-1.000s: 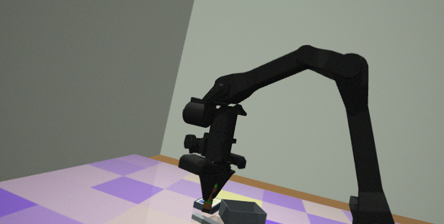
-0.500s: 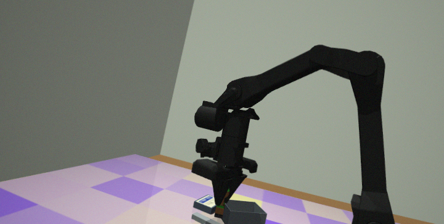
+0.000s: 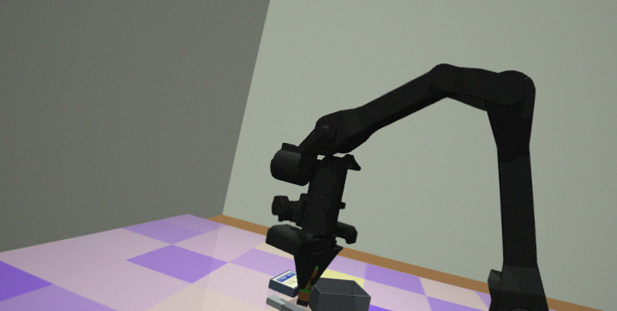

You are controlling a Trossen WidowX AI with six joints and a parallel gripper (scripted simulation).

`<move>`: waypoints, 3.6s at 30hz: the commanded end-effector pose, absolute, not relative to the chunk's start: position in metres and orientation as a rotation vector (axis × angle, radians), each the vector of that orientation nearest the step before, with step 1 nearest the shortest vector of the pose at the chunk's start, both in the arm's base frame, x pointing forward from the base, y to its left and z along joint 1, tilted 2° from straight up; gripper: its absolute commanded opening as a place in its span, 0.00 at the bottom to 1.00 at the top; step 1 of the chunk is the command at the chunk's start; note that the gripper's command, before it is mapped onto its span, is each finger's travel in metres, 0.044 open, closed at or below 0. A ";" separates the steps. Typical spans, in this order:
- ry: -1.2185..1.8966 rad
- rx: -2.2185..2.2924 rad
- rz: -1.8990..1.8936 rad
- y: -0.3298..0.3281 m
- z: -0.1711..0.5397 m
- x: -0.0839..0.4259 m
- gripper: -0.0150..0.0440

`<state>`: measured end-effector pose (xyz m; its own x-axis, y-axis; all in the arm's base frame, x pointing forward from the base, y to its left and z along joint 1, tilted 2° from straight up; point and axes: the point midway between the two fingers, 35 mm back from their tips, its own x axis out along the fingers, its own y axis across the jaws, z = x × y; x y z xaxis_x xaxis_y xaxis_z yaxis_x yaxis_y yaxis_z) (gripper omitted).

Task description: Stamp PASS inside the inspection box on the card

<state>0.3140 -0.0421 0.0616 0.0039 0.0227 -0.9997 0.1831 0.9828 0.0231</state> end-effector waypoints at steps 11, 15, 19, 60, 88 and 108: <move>1.567 0.159 -0.129 -0.042 0.051 0.314 0.25; 1.567 0.159 -0.129 -0.042 0.048 0.314 0.25; 1.567 0.159 -0.130 -0.042 0.045 0.314 0.25; 1.567 0.160 -0.132 -0.041 0.019 0.313 0.25; 1.567 0.158 -0.130 -0.041 0.014 0.313 0.25; 1.567 0.158 -0.130 -0.041 0.012 0.313 0.25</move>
<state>0.3125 -0.0402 0.0144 0.0020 0.0212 -0.9998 0.1814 0.9832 0.0212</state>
